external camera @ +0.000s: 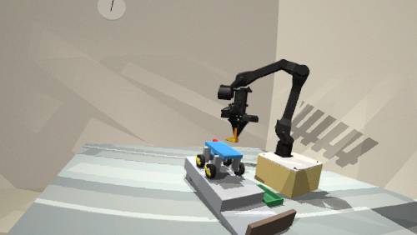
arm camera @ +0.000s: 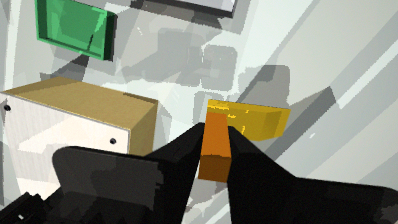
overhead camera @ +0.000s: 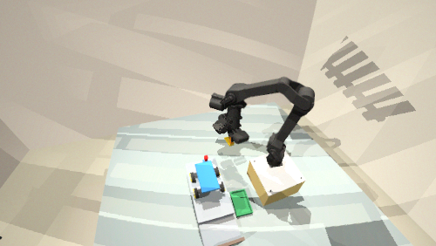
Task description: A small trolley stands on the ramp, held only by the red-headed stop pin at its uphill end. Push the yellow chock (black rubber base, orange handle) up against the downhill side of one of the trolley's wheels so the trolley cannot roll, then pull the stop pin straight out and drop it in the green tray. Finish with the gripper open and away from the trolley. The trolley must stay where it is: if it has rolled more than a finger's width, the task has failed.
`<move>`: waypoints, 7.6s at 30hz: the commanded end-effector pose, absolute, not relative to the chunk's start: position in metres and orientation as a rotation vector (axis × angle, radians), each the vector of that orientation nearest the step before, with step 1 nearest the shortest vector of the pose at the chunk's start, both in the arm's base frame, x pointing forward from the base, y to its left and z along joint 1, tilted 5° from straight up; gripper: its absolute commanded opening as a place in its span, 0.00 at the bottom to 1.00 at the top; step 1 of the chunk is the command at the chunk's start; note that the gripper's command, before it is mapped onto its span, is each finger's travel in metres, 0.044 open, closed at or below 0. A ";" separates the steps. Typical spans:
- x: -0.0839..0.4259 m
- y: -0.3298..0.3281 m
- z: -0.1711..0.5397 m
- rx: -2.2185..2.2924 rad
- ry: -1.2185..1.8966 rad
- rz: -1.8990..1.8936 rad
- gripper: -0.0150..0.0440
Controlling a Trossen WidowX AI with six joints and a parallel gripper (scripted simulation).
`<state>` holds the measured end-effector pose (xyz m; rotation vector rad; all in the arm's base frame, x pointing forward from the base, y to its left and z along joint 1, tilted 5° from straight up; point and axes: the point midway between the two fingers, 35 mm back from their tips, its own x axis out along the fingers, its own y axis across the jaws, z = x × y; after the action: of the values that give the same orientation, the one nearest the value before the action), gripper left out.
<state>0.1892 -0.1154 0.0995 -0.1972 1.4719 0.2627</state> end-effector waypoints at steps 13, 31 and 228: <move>0.191 -0.100 0.100 -0.097 1.485 0.170 0.25; 0.198 -0.037 0.097 -0.091 1.483 0.175 0.25; 0.246 0.154 0.092 -0.157 1.468 0.100 0.58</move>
<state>0.2461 0.1542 0.0793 -0.1605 1.4771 0.1025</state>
